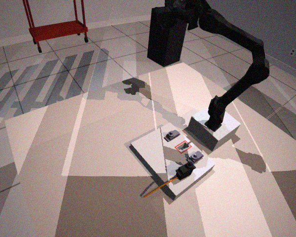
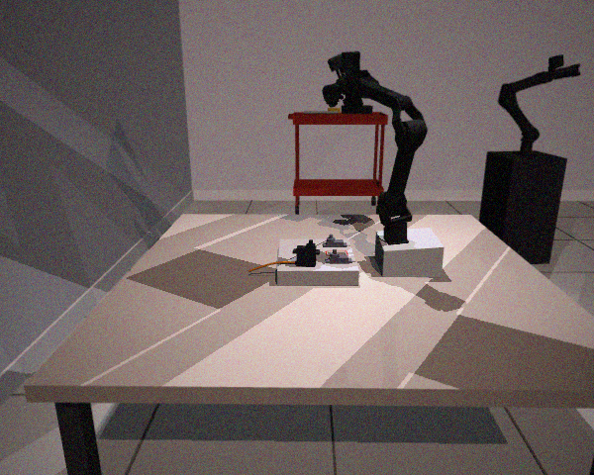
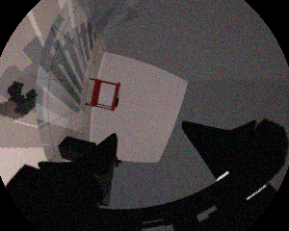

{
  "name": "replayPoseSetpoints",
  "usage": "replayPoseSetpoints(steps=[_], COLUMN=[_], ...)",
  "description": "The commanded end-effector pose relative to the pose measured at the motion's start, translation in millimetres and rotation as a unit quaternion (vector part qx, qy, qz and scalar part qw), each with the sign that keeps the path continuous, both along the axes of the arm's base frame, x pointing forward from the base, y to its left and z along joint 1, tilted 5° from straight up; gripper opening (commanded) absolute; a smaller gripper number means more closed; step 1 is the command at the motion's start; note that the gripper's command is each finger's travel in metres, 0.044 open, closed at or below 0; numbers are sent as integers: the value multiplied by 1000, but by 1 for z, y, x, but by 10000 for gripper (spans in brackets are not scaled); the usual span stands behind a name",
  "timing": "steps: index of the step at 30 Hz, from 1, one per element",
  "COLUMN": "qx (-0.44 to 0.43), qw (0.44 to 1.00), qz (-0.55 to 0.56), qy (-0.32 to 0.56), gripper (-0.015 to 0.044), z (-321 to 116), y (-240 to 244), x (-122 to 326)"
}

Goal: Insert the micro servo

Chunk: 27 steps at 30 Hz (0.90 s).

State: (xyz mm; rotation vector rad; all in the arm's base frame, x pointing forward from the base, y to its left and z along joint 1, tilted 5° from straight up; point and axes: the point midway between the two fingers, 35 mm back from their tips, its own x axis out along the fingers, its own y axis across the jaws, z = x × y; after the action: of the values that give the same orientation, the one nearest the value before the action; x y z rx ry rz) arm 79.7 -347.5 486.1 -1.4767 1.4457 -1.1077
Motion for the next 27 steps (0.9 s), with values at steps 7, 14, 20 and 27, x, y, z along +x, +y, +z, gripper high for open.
replayPoseSetpoints(steps=[7, 14, 20, 27], qx=[74, 120, 149, 180], qw=[987, 962, 932, 884], qz=[118, 196, 261, 337], qy=[82, 148, 202, 271], gripper=[440, 440, 440, 440], z=[-51, -87, -117, -154], y=[5, 21, 42, 75], x=[79, 130, 168, 209])
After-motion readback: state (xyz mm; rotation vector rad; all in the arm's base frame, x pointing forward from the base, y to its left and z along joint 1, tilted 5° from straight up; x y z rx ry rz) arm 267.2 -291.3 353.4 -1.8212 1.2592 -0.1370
